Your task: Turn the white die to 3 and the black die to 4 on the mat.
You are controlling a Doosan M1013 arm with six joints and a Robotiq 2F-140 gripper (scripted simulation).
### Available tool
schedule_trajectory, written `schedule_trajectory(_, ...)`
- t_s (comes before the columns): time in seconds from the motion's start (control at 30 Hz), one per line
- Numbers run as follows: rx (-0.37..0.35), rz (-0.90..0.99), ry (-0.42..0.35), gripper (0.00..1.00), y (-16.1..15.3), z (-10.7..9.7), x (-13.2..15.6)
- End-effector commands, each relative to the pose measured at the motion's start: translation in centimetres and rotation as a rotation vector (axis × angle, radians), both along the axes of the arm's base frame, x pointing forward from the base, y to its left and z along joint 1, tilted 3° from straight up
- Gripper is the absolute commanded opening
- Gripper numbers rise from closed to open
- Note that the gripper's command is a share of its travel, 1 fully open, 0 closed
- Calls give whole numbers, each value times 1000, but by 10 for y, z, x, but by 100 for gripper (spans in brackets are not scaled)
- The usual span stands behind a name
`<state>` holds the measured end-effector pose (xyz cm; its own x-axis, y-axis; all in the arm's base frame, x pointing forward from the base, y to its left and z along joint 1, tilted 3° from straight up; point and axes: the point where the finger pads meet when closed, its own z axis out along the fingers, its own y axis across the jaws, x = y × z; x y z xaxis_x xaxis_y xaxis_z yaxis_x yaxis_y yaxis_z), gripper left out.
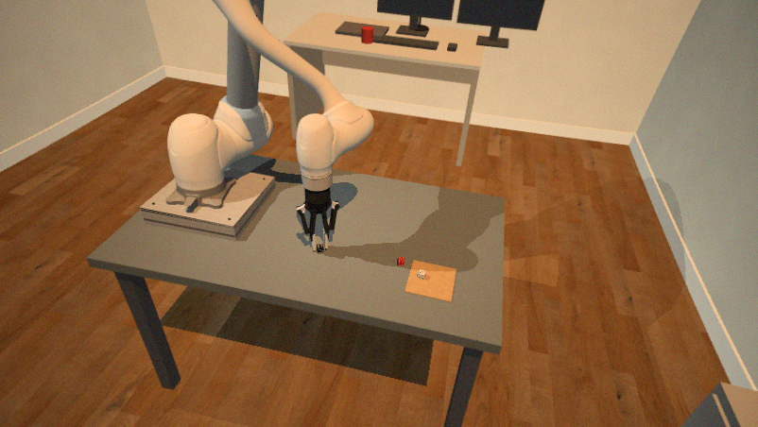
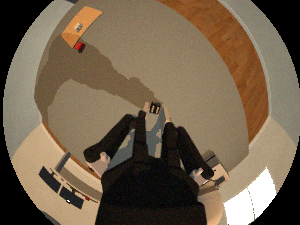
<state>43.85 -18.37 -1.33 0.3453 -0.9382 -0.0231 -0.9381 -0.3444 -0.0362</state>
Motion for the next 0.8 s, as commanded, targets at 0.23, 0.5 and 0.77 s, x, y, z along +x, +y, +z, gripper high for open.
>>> schedule_trajectory(0.23, 6, -5, 1, 29, 4, -8, -2)
schedule_trajectory(0.5, 6, -5, 1, 29, 4, -8, -2)
schedule_trajectory(0.77, 6, -5, 1, 29, 4, -8, -2)
